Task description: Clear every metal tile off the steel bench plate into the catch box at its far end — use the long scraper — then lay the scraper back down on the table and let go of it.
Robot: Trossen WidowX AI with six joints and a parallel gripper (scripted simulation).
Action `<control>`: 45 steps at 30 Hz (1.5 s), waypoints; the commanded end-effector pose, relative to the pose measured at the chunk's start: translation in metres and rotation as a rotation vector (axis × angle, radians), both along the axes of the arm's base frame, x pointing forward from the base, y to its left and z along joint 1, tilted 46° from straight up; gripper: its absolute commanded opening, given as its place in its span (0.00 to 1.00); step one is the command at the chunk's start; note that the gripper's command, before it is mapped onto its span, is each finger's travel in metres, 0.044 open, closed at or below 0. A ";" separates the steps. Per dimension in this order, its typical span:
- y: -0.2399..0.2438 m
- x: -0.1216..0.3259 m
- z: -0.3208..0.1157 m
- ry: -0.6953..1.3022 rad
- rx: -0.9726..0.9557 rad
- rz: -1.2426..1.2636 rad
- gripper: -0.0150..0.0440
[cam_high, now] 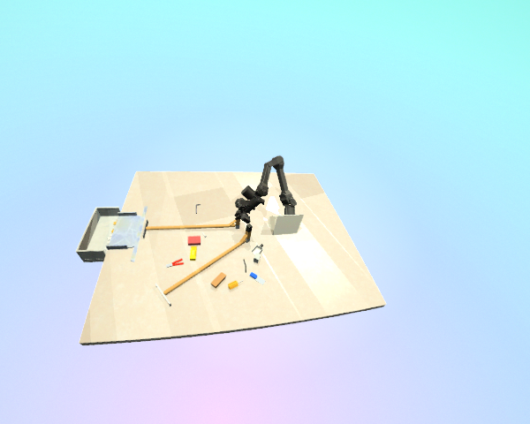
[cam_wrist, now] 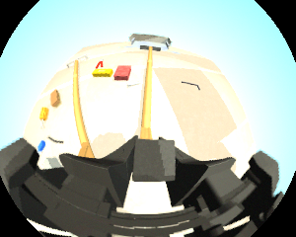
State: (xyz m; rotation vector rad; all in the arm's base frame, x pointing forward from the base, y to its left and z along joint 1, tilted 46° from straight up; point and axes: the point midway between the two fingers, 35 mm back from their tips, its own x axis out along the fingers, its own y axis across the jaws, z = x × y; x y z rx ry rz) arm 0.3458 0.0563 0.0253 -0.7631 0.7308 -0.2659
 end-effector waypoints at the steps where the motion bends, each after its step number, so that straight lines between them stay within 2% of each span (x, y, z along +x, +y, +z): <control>1: 0.000 -0.008 -0.001 -0.004 0.003 0.004 0.25; 45: -0.003 -0.007 -0.001 0.000 -0.001 -0.003 0.25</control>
